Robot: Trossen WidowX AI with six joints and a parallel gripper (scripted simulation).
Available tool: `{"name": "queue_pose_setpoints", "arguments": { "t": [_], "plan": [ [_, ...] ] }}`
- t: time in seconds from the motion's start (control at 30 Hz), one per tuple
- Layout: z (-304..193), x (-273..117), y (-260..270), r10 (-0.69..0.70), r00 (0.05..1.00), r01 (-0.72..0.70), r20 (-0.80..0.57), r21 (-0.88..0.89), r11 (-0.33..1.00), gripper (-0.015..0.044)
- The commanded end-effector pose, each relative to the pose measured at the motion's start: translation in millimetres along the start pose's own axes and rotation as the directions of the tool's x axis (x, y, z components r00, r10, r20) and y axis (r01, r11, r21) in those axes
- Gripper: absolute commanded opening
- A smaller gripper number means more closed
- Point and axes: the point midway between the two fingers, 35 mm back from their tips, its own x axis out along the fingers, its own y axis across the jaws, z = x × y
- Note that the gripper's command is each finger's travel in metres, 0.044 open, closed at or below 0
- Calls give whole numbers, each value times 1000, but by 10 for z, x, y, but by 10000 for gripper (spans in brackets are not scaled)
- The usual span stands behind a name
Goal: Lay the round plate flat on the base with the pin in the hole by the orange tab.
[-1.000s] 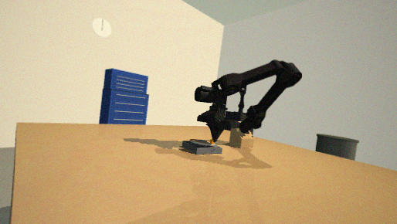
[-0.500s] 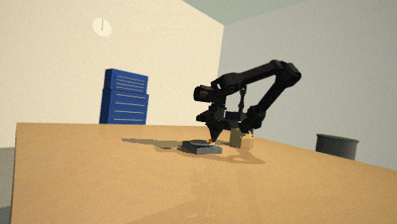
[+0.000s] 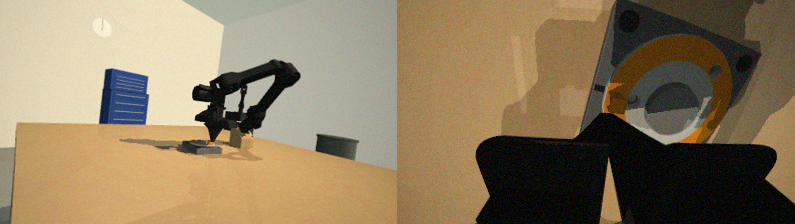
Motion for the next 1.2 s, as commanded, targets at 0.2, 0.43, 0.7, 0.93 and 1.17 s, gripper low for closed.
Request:
{"name": "queue_pose_setpoints", "arguments": {
  "t": [0.2,0.43,0.7,0.93,1.17],
  "plan": [
    [65,-121,0,1,1000,-1,8,-2,1000,0],
    [21,-482,-7,1,1000,-1,7,-2,1000,0],
    [21,-409,-20,7,1000,-7,8,8,1000,0],
    [21,-409,-20,7,1000,-7,8,8,1000,0],
    [21,-409,-20,7,1000,-7,8,8,1000,0]
  ]
}}
